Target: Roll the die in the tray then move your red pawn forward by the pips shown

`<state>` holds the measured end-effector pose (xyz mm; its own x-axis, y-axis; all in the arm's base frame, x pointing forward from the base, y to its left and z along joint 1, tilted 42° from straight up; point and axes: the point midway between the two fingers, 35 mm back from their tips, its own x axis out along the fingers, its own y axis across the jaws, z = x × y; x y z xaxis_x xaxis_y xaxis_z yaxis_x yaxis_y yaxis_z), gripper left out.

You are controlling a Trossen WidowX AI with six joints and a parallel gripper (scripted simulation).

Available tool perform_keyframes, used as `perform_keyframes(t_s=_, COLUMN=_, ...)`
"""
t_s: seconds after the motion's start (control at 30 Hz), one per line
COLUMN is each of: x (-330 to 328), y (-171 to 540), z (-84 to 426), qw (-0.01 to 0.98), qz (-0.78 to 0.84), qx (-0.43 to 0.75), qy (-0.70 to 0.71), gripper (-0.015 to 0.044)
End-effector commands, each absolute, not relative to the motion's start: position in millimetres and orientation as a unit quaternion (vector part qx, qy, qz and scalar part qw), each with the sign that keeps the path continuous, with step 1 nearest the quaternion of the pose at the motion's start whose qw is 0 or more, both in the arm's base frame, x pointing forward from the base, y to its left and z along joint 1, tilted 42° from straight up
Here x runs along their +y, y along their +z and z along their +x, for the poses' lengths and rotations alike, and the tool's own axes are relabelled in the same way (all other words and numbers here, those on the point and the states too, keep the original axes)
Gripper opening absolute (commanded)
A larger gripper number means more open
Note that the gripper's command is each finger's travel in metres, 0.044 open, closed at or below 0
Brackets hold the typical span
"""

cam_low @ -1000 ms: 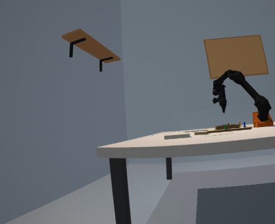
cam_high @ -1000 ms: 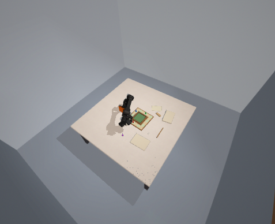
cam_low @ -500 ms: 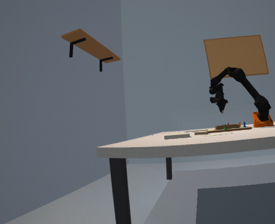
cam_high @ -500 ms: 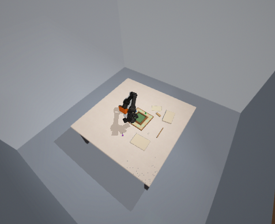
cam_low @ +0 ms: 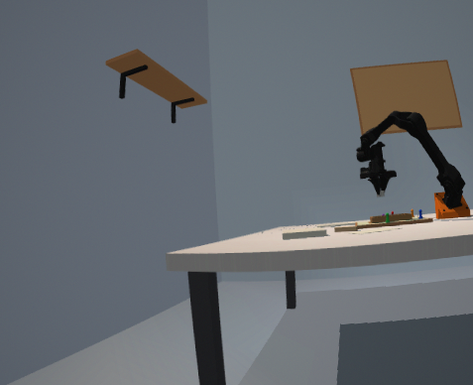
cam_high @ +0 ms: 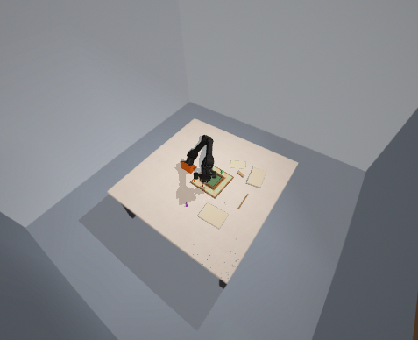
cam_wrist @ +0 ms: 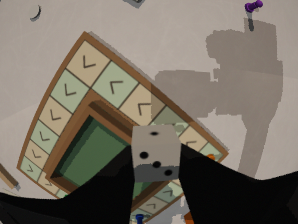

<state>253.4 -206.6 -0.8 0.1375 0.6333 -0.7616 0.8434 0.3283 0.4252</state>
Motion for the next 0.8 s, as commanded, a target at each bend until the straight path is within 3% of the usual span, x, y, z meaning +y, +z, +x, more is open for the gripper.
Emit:
perform_keyframes(t_s=0.0, x=-190.2, y=10.1, z=258.3, qw=0.464, qz=0.597, qx=0.639, qy=-0.141, gripper=0.0)
perform_keyframes(t_s=0.77, x=-97.2, y=51.6, z=259.0, qw=0.267, qz=0.707, qx=0.578, qy=-0.308, gripper=0.0)
